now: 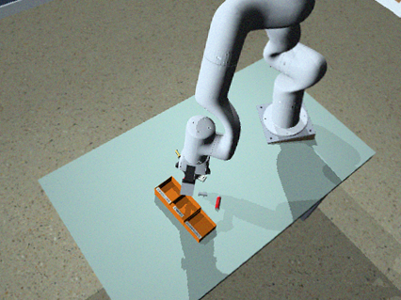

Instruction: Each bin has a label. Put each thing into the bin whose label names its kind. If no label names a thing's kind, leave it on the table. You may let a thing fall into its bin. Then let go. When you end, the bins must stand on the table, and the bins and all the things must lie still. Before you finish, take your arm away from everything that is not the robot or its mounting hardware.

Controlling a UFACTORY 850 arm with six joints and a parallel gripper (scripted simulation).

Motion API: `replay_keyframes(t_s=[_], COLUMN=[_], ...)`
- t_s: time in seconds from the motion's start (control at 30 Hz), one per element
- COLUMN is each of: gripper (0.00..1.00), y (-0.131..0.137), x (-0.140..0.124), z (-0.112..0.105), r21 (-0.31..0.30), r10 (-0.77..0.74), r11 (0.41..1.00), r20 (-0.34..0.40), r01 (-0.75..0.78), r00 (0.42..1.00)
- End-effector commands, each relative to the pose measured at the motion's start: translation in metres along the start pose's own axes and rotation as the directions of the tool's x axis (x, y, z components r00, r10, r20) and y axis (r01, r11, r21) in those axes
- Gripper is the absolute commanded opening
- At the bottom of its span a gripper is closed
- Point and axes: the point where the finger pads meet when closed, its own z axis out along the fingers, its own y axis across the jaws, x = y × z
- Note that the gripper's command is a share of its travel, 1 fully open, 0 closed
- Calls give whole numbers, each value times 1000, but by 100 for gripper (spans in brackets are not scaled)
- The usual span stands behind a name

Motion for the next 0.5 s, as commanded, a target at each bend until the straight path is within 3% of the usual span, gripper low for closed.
replay_keyframes(t_s=[0.0,0.37,0.47], gripper=[23,23,23], y=[16,17,17], x=[-30,-31,-31], z=[25,25,25], r21=[3,-7,-14], r10=[-156,-381,-489], r11=[988,924,872], r20=[-11,-9,-11], r01=[156,381,489], r00=[988,924,872])
